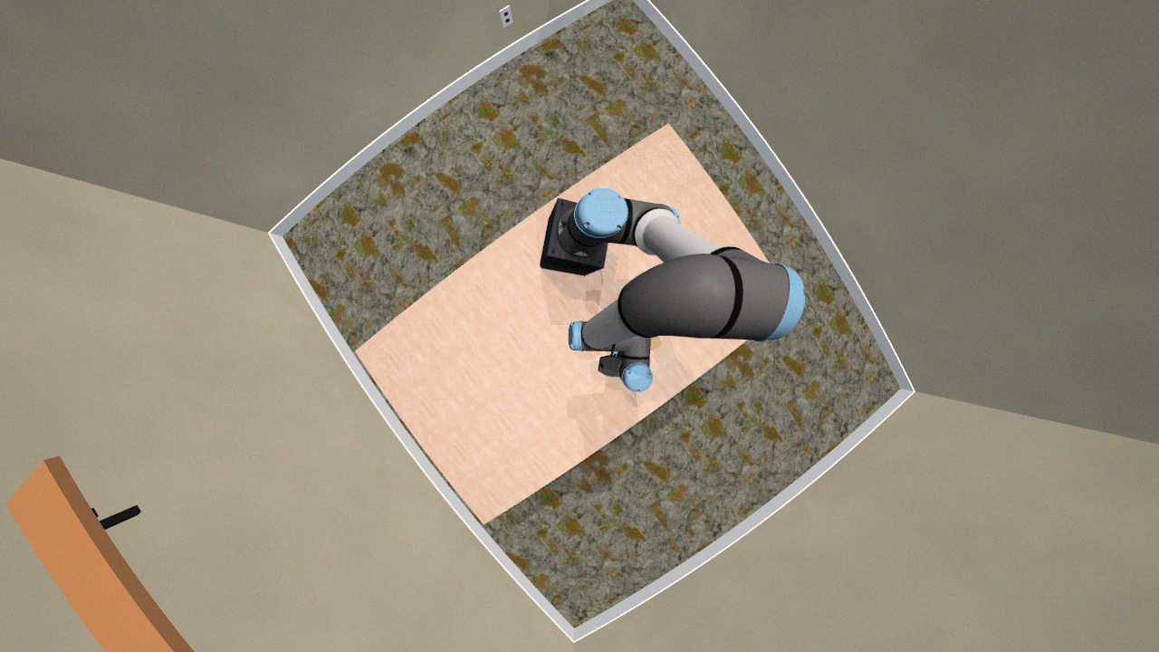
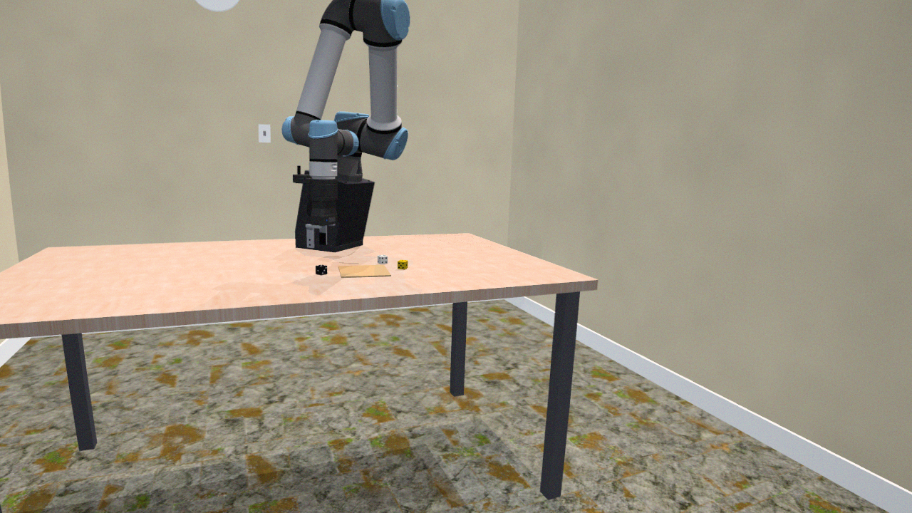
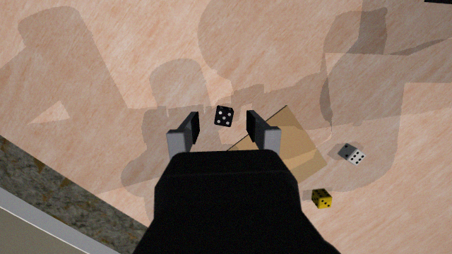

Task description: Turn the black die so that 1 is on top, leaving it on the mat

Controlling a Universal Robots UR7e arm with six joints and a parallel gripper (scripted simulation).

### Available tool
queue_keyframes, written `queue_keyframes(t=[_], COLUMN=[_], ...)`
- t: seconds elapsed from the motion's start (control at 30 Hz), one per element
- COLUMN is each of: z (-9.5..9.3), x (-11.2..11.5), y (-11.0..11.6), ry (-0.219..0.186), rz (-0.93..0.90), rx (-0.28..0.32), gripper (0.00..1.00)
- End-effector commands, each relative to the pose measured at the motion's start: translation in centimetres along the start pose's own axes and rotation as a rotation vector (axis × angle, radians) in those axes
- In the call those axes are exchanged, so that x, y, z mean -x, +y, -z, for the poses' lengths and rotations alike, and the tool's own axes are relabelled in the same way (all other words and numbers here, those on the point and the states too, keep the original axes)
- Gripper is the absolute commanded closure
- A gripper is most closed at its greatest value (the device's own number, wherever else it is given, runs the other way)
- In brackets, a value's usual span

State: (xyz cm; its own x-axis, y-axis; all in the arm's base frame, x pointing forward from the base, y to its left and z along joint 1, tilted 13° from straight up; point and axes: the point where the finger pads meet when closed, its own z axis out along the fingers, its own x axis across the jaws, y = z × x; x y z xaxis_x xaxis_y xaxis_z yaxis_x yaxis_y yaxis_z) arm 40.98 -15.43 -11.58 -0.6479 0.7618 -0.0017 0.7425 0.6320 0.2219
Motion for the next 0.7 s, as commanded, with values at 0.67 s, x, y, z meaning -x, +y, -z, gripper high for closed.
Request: queue_keyframes(t=[0.67], z=[-4.4], x=[0.2], y=[0.1], ry=[-0.002], rz=[0.000], rx=[0.000], gripper=[0.00])
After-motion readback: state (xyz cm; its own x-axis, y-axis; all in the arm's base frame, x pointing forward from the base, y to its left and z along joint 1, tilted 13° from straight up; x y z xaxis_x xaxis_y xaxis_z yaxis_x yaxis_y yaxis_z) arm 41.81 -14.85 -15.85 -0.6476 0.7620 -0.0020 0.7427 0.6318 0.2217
